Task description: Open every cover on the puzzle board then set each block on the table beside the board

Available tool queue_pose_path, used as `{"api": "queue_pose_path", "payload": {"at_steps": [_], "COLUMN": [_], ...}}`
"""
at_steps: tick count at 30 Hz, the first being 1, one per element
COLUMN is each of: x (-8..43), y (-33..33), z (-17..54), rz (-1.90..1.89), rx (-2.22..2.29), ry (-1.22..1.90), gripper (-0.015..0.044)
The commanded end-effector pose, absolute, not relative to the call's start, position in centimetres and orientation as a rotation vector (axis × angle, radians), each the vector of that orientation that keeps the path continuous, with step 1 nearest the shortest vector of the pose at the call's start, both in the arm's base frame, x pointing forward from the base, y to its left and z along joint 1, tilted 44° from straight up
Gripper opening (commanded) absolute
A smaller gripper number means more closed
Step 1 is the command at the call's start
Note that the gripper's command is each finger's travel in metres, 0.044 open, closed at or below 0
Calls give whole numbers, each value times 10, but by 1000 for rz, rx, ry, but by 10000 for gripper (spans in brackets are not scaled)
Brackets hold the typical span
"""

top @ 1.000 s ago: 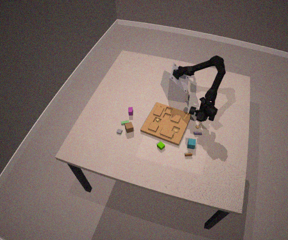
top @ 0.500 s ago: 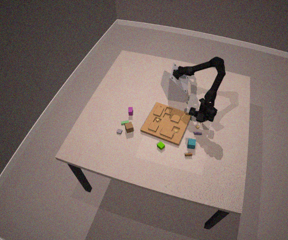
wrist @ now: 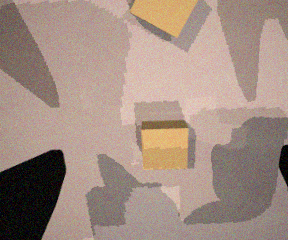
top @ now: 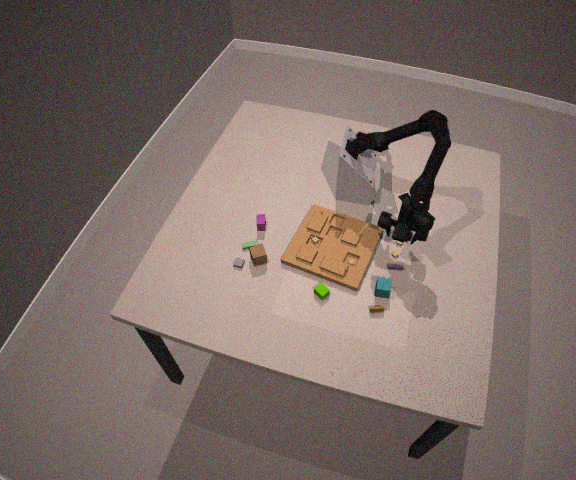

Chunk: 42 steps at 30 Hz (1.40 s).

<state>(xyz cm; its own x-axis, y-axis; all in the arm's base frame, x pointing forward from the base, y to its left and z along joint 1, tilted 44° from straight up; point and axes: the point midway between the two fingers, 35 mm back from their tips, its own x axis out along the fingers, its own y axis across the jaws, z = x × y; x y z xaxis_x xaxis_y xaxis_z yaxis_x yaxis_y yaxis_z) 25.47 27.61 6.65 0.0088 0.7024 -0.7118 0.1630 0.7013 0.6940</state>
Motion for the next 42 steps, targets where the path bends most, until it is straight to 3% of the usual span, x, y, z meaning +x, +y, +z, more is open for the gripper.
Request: {"api": "queue_pose_path", "payload": {"at_steps": [1,17,34,42], "x": [256,253,318,346], "y": [267,234,200,174], "z": [79,110,74,51], "rz": [496,490,571,580], "rx": [737,740,626,599], "ry": [1529,1529,1467,1445], "gripper": [440,440,0,0]}}
